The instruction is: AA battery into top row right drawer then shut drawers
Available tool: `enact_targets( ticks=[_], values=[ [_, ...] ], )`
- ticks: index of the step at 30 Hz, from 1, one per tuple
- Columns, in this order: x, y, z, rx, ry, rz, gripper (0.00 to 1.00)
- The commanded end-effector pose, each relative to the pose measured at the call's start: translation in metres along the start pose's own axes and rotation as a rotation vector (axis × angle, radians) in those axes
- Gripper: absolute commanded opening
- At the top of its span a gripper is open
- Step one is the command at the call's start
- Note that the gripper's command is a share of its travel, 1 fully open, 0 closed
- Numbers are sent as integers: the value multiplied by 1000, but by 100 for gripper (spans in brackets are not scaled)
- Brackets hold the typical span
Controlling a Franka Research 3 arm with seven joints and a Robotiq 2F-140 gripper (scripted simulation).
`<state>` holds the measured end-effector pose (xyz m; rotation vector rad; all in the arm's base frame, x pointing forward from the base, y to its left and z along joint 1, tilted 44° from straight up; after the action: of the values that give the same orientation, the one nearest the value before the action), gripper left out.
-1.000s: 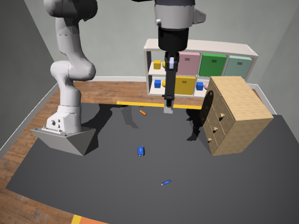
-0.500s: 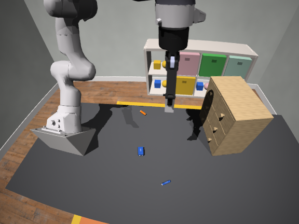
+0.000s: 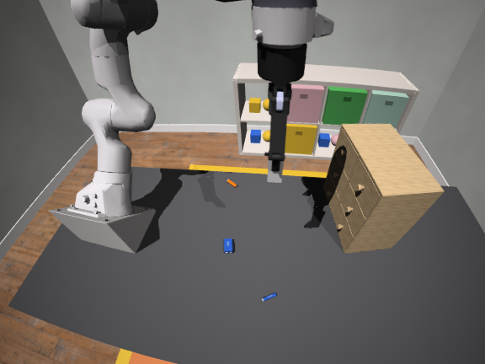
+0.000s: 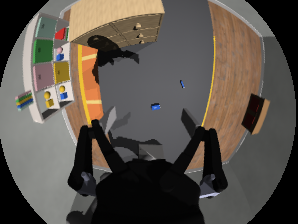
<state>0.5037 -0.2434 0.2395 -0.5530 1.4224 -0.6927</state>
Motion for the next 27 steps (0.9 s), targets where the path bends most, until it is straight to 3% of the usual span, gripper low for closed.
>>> enact_targets(
  ticks=[1, 11, 14, 17, 27],
  values=[
    [0, -2, 0, 3, -4, -2, 100],
    [0, 0, 0, 0, 12, 0, 100],
    [0, 1, 0, -1, 88, 1, 100],
    [1, 2, 0, -4, 266, 2, 100],
    [1, 3, 0, -6, 376, 2, 100]
  ],
)
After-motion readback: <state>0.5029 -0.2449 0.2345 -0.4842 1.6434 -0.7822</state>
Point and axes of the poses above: the point where the finger pads meet when closed, its own y axis out along the fingers, its own x axis across the jaws, z = x × y, the point moved 2 cm from there along -y, back along the fingers, and after that the axes turned 5 degrees about -y, right-handed, at the moved point
